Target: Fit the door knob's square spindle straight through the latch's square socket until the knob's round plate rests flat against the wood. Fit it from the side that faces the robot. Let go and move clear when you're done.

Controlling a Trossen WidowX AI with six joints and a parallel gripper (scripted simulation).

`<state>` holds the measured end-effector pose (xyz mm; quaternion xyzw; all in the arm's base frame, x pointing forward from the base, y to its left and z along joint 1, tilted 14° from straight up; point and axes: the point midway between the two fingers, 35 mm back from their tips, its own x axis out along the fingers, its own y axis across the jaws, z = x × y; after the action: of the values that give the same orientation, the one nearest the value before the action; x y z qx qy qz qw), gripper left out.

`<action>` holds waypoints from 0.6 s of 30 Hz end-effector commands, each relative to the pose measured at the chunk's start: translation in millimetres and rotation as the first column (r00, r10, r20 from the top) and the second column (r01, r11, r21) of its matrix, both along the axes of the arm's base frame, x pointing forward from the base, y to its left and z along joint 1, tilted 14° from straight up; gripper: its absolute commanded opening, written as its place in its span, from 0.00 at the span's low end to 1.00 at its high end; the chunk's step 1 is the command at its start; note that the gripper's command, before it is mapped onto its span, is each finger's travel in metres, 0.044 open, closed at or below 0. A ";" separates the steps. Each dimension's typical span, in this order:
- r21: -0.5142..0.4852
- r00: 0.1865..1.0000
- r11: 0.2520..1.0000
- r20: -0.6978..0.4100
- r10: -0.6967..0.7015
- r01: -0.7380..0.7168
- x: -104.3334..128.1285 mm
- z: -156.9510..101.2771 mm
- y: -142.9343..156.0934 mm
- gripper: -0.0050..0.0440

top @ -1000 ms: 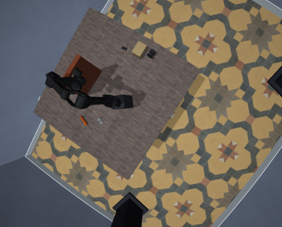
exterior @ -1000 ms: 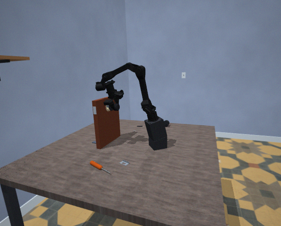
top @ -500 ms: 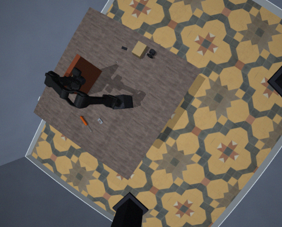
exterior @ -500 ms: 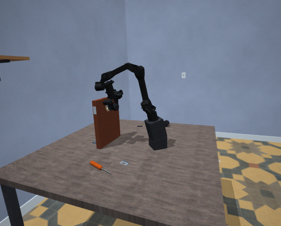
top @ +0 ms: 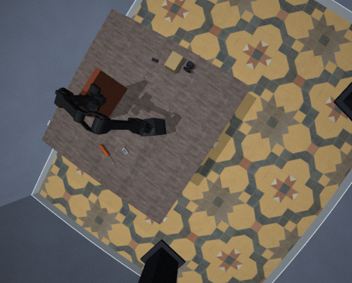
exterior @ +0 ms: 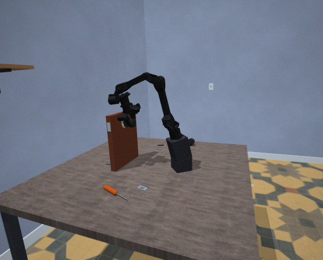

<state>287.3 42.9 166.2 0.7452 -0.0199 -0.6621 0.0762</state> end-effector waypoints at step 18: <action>0.001 1.000 1.000 0.014 0.001 -0.001 13.3 5.7 1.4 0.10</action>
<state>295.1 43.8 167.8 0.7449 -0.0204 -0.6625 0.0759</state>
